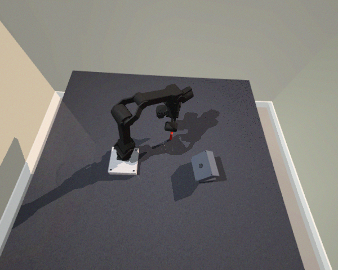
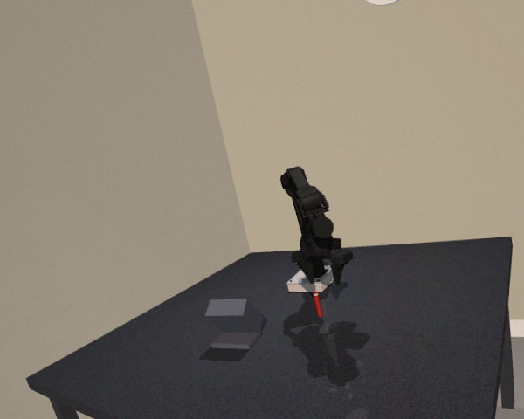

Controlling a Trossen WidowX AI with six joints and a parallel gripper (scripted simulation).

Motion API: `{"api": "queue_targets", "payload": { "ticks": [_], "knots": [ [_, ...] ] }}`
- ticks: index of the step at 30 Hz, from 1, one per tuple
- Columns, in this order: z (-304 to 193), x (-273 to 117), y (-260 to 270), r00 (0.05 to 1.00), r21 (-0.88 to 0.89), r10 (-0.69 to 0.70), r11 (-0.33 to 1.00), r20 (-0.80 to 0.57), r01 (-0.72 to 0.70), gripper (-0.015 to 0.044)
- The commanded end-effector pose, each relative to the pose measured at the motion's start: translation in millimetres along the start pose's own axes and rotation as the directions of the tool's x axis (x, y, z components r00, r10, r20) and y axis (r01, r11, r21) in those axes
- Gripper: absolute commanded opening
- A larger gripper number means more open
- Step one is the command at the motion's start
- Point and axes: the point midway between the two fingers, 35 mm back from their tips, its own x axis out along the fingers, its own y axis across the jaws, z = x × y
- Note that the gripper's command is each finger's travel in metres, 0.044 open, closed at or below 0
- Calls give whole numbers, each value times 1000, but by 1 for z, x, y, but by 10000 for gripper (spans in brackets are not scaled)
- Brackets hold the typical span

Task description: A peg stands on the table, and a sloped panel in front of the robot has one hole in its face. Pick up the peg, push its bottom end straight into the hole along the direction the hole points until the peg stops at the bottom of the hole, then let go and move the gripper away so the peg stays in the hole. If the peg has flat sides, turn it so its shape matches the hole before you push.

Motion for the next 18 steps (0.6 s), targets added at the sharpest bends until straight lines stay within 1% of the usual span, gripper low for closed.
{"api": "queue_targets", "payload": {
  "ticks": [1, 10, 18],
  "knots": [
    [0, 4, 16, 999, 18, 1, 1000, 33, -1, 440],
    [-2, 9, 42, 997, 62, -9, 998, 83, 4, 440],
    [-2, 14, 42, 996, 63, -9, 998, 84, 4, 440]
  ]
}}
